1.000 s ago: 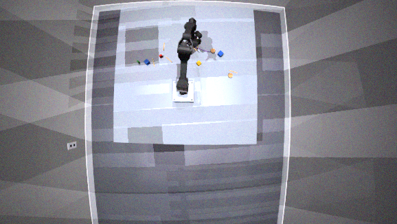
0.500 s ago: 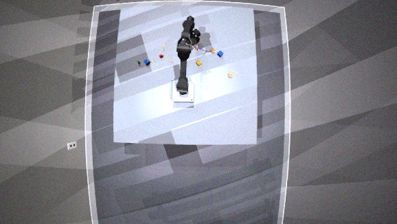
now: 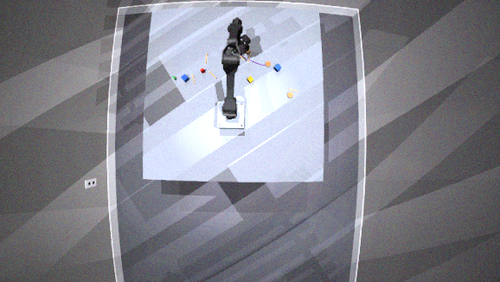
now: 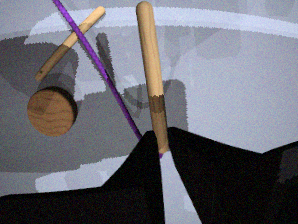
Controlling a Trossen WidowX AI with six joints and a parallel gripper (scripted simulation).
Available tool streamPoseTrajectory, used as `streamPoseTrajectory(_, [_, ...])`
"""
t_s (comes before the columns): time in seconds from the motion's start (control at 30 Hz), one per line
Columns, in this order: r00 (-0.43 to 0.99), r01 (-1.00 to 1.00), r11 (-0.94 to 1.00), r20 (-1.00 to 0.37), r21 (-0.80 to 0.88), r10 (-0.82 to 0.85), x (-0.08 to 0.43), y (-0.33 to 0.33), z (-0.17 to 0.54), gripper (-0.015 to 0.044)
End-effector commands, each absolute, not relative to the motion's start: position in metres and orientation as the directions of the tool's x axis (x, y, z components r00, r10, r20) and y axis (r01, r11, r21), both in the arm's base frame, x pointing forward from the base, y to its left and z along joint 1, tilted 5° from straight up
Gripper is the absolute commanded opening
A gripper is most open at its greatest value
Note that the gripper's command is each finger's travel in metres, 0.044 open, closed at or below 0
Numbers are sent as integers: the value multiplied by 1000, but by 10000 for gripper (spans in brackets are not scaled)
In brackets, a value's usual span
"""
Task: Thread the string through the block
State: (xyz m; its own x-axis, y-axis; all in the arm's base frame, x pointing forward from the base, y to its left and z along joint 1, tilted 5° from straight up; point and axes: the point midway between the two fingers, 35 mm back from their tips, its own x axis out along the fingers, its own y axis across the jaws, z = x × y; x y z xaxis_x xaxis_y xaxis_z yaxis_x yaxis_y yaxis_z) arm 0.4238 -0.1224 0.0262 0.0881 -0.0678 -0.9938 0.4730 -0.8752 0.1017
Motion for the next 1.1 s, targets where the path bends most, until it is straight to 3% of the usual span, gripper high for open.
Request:
streamPoseTrajectory(0.0, [95,470,-876,-993,105,-68,431,-119,29,0])
streamPoseTrajectory(1.07, [95,470,-877,-993,103,-66,419,-105,5,0])
